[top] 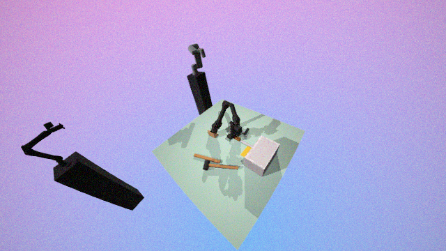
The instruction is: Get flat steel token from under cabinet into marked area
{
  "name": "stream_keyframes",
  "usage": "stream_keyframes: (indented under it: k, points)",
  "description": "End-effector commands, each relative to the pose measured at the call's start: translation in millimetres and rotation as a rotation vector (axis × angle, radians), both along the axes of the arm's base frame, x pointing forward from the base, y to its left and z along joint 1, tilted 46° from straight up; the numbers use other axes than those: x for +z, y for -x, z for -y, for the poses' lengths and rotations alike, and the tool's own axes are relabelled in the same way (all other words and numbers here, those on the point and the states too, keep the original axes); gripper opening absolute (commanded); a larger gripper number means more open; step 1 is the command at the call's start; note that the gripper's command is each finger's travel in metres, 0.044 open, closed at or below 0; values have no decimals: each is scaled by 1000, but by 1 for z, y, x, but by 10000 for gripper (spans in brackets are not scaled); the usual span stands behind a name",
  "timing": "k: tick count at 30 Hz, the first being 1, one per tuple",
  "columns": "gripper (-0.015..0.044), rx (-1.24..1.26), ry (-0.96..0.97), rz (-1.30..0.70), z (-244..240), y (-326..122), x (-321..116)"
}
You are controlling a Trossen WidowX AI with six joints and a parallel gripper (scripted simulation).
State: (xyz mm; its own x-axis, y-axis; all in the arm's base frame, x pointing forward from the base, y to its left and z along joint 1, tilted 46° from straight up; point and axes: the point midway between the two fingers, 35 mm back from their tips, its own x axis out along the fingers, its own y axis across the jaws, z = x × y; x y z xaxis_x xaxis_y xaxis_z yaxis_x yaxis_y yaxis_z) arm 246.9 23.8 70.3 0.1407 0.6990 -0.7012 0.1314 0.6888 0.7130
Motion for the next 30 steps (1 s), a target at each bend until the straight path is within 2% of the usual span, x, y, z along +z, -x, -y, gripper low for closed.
stream_keyframes:
  k: [1,6,10,11,30]
  points:
    - [149,0,1,0,0,0,0]
    - [116,0,1,0,0,0,0]
    - [11,0,1,0,0,0,0]
    - [0,0,1,0,0,0,0]
    - [0,0,1,0,0,0,0]
